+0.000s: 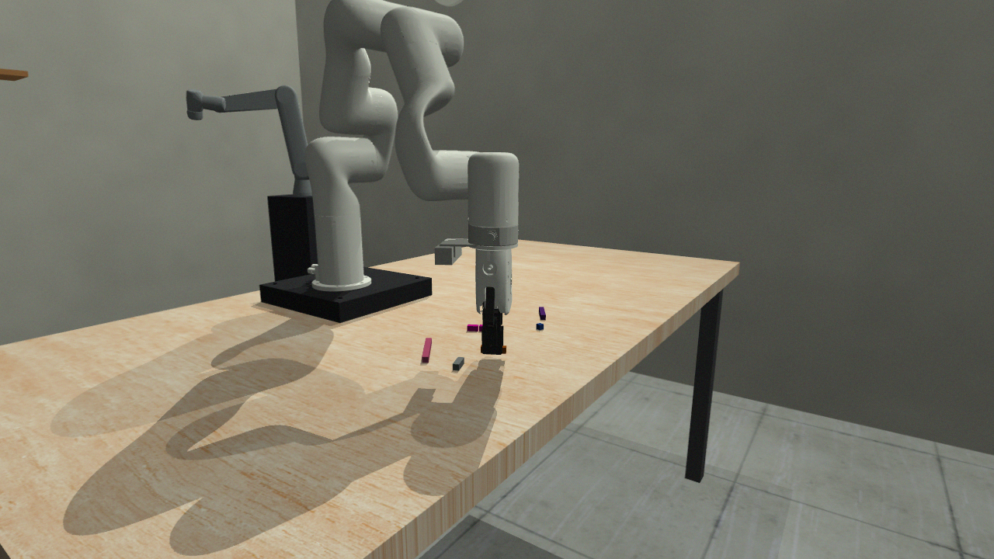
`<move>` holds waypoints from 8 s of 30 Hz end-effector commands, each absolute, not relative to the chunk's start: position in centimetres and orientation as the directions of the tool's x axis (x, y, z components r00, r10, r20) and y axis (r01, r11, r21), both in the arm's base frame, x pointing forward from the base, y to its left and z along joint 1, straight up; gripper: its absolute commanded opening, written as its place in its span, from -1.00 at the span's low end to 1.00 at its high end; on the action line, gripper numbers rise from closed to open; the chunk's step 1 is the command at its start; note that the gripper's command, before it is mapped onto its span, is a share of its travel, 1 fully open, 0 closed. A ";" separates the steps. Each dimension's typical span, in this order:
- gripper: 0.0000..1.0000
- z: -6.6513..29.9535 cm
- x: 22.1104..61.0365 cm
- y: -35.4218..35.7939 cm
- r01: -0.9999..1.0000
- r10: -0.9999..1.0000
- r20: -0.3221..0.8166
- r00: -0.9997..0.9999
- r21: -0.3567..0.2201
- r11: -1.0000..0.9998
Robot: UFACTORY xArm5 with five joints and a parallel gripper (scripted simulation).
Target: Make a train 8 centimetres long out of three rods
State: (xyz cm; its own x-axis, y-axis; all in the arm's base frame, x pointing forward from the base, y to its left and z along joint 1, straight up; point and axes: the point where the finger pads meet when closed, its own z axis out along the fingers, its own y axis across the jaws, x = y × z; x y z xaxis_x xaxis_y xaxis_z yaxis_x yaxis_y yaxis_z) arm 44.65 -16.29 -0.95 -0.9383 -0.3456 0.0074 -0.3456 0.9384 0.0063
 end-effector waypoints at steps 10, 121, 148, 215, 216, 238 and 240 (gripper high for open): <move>-0.92 7.0 44.9 -16.4 -0.346 -0.346 0.003 -0.938 0.003 0.938; -0.92 -0.7 40.1 -2.9 -0.350 -0.350 0.004 -0.937 0.002 0.937; -0.92 -0.7 40.1 -2.9 -0.350 -0.350 0.004 -0.937 0.002 0.937; -0.92 -0.7 40.1 -2.9 -0.350 -0.350 0.004 -0.937 0.002 0.937; -0.92 -0.7 40.1 -2.9 -0.350 -0.350 0.004 -0.937 0.002 0.937; -0.92 -0.7 40.1 -2.9 -0.350 -0.350 0.004 -0.937 0.002 0.937; -0.92 -0.7 40.1 -2.9 -0.350 -0.350 0.004 -0.937 0.002 0.937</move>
